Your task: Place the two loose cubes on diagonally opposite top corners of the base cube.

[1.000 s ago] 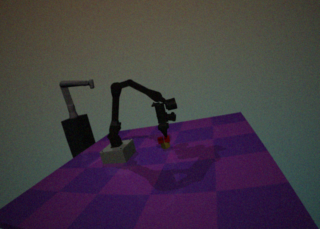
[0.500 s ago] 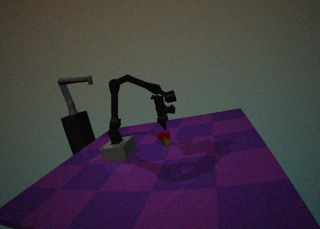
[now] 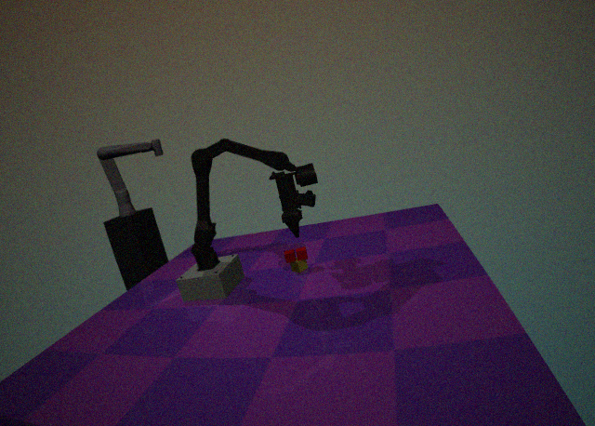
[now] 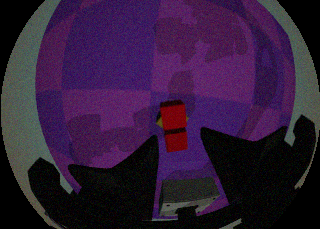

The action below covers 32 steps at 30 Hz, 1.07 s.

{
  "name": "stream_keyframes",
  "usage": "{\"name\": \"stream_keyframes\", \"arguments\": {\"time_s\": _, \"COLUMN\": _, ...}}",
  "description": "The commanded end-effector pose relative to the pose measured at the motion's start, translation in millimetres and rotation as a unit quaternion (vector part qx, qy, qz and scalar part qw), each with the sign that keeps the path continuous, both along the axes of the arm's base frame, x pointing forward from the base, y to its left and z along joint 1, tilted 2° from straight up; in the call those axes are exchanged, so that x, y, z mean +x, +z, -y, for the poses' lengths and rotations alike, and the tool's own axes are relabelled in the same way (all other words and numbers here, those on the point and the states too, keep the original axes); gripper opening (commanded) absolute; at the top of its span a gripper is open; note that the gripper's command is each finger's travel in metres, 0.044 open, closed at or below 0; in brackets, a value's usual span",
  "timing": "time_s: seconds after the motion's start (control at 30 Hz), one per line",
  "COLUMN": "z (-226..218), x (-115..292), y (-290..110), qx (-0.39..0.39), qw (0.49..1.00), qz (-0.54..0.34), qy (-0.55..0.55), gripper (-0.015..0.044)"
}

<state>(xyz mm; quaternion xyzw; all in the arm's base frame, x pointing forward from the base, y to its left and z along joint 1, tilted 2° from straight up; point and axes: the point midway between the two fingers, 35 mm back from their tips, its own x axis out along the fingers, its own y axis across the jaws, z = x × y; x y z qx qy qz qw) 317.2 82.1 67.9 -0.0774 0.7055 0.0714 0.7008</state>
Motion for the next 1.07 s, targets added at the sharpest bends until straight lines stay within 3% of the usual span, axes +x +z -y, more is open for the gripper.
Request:
{"name": "stream_keyframes", "arguments": {"time_s": 0.0, "z": -0.1, "x": -0.1, "y": 3.3, "qx": 0.000, "qw": 1.000, "qz": 0.000, "qy": 0.000, "gripper": 0.0231}}
{"name": "stream_keyframes", "arguments": {"time_s": 0.1, "z": -9.0, "x": -3.1, "y": 1.5, "qx": 0.001, "qw": 1.000, "qz": 0.000, "qy": 0.000, "gripper": 0.0310}}
{"name": "stream_keyframes", "arguments": {"time_s": 0.23, "z": -61.1, "x": -27.3, "y": 2.9, "qx": 0.003, "qw": 1.000, "qz": -0.001, "qy": 0.000, "gripper": 0.0400}}
{"name": "stream_keyframes", "arguments": {"time_s": 0.4, "z": -112.9, "x": -64.5, "y": 4.5, "qx": 0.006, "qw": 1.000, "qz": -0.003, "qy": 0.000, "gripper": 0.0400}}
{"name": "stream_keyframes", "arguments": {"time_s": 1.03, "z": -114.6, "x": -66.0, "y": 4.5, "qx": 0.006, "qw": 1.000, "qz": -0.003, "qy": 0.000, "gripper": 0.0400}}
